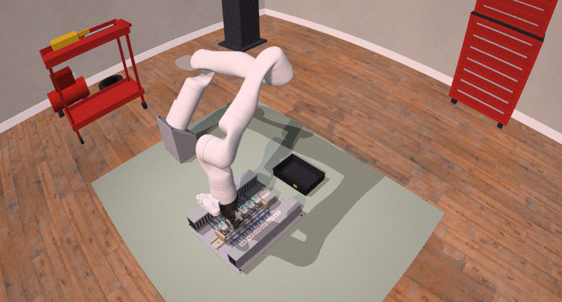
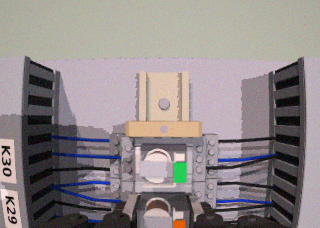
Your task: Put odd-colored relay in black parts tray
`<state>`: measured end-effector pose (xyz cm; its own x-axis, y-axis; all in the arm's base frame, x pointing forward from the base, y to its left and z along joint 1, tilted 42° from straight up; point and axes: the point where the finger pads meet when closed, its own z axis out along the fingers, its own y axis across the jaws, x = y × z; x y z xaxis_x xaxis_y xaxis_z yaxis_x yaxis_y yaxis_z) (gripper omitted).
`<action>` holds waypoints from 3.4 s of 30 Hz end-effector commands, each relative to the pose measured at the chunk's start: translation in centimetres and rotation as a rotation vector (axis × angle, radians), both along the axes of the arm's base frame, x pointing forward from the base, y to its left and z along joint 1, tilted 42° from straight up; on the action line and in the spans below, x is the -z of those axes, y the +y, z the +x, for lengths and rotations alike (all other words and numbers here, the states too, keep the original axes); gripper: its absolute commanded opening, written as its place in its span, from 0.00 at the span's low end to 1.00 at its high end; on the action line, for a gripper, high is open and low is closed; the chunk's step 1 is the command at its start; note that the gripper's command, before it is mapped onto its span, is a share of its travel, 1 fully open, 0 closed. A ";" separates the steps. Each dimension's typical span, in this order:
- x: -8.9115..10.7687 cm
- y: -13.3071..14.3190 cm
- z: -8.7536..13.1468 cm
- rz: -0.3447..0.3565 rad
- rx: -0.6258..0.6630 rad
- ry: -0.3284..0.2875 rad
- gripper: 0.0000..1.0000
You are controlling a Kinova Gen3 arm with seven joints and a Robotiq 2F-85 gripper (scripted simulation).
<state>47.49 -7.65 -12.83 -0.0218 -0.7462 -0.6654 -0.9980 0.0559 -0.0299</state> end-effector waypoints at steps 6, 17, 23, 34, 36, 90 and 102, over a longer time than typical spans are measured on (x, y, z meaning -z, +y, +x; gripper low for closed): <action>0.0 -0.1 0.0 -0.001 0.001 -0.001 0.00; 0.0 -0.1 0.0 -0.001 0.001 -0.001 0.00; 0.0 -0.1 0.0 -0.001 0.001 -0.001 0.00; -0.1 -0.1 0.0 -0.001 0.001 -0.001 0.00; -0.1 -0.1 0.0 -0.001 0.001 -0.001 0.00; -1.7 -1.6 -0.1 -0.001 0.001 -0.001 0.00; -2.1 -1.9 -0.1 -0.001 0.001 -0.001 0.00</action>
